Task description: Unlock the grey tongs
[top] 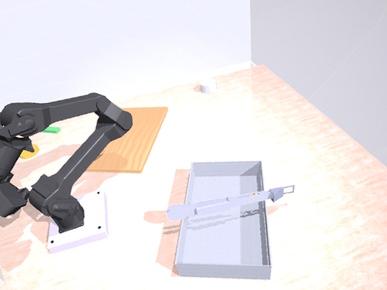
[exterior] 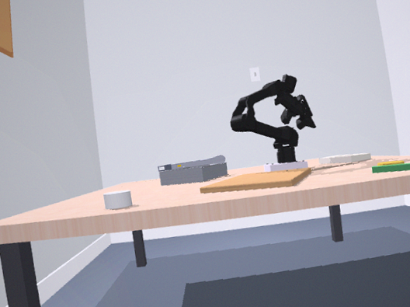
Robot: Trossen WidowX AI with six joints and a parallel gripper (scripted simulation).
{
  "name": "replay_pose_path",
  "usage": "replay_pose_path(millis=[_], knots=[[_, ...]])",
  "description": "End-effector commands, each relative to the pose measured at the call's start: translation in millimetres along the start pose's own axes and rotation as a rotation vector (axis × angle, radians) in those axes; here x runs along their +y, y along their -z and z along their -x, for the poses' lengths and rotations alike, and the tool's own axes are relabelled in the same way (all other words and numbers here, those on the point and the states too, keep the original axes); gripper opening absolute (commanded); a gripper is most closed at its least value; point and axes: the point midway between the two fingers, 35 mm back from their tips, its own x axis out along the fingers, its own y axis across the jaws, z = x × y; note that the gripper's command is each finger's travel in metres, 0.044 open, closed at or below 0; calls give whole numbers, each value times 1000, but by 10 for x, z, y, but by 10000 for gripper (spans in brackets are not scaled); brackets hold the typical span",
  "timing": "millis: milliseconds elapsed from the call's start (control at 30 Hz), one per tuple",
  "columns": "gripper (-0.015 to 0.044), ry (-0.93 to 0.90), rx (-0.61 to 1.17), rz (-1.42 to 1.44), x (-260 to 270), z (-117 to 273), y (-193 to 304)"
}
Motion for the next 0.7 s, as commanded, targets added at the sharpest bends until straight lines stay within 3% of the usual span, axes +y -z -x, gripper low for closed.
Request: replay_pose_path(millis=[0,267,667], knots=[[426,1,-7,-2,-12,1,-7],[440,-3,-240,-58,-375,-4,-320],[440,-157,-643,-80,-1060,304,-1276]])
